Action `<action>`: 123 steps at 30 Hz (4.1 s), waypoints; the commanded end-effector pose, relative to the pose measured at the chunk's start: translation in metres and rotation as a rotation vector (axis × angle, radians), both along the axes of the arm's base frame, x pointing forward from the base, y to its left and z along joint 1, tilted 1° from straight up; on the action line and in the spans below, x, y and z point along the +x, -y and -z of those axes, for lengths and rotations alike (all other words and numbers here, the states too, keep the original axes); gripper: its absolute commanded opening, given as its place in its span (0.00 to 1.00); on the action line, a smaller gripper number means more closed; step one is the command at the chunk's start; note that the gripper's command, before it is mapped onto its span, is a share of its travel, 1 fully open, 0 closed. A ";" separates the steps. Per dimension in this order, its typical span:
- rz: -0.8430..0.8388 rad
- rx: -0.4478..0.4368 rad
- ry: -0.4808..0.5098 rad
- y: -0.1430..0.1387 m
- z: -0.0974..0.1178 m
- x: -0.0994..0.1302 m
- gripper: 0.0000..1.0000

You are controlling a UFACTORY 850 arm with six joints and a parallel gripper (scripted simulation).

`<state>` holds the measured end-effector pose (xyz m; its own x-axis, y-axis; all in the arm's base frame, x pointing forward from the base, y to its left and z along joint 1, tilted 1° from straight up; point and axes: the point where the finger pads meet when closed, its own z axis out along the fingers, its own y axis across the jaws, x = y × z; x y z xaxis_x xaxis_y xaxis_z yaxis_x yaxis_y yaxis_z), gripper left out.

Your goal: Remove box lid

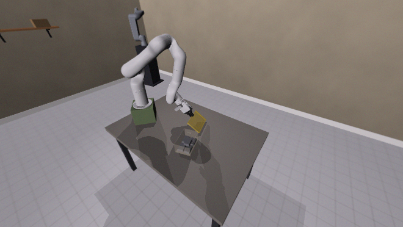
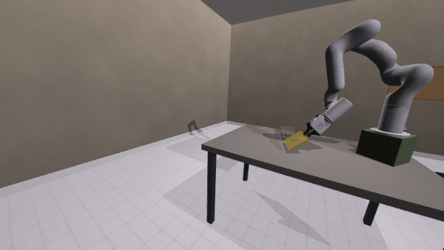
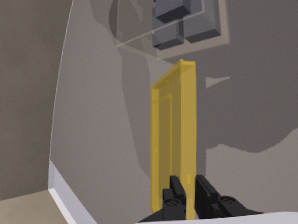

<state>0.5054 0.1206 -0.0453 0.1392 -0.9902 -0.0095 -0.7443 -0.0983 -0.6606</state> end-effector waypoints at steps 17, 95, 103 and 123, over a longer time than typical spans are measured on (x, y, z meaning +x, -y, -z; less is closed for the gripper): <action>0.000 0.000 0.001 0.000 0.012 0.001 0.00; 0.004 0.061 0.432 0.004 0.076 -0.032 0.00; 0.004 0.066 0.467 0.004 0.082 -0.034 0.00; 0.004 0.066 0.467 0.004 0.081 -0.034 0.32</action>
<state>0.4712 0.1165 -0.1266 0.1393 -0.9902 -0.0101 -0.3667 -0.0421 -0.9294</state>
